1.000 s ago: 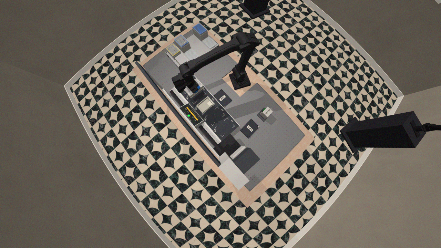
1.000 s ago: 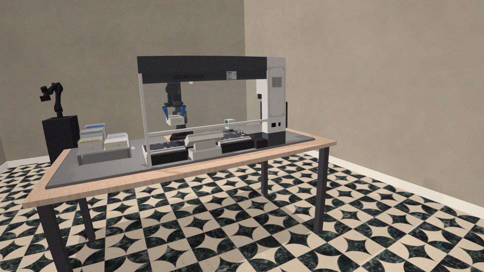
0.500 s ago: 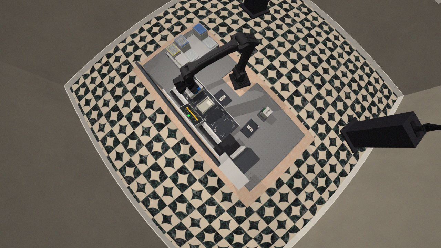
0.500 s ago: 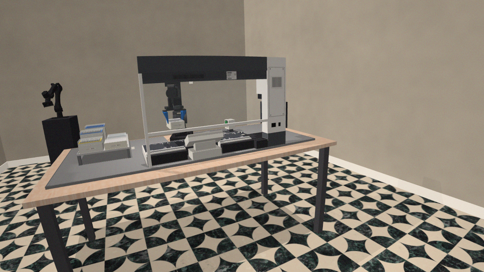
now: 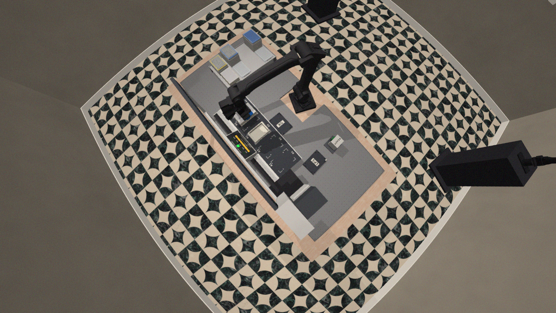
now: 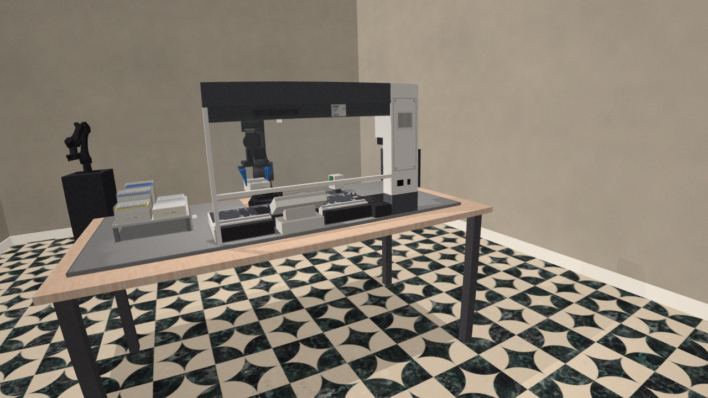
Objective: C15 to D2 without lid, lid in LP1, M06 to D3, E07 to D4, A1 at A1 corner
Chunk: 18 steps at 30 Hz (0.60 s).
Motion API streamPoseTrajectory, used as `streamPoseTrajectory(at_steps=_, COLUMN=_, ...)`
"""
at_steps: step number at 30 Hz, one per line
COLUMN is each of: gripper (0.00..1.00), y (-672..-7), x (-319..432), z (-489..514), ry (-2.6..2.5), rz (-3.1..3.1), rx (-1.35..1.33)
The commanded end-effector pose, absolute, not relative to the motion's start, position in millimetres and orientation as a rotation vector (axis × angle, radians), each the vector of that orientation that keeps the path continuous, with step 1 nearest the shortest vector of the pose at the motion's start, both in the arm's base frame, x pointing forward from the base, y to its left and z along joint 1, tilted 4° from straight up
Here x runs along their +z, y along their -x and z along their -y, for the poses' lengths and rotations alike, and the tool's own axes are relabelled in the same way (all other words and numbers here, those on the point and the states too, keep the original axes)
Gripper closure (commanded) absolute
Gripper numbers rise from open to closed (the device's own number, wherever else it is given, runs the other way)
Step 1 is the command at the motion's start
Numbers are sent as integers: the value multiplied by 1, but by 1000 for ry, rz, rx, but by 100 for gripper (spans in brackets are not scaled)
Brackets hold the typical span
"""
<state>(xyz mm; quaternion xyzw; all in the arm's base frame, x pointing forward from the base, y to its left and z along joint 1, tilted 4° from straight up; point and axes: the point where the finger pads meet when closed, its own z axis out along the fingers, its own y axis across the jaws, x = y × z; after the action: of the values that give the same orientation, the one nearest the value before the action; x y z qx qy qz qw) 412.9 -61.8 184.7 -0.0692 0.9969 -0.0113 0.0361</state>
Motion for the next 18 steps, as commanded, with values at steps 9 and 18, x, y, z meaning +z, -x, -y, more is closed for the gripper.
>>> streamPoseTrajectory(at_steps=9, gripper=100, y=-421, x=168, z=59, ry=230, rz=-3046, rx=-43)
streamPoseTrajectory(at_steps=18, gripper=100, y=-421, x=156, z=61, ry=230, rz=-3048, rx=-43)
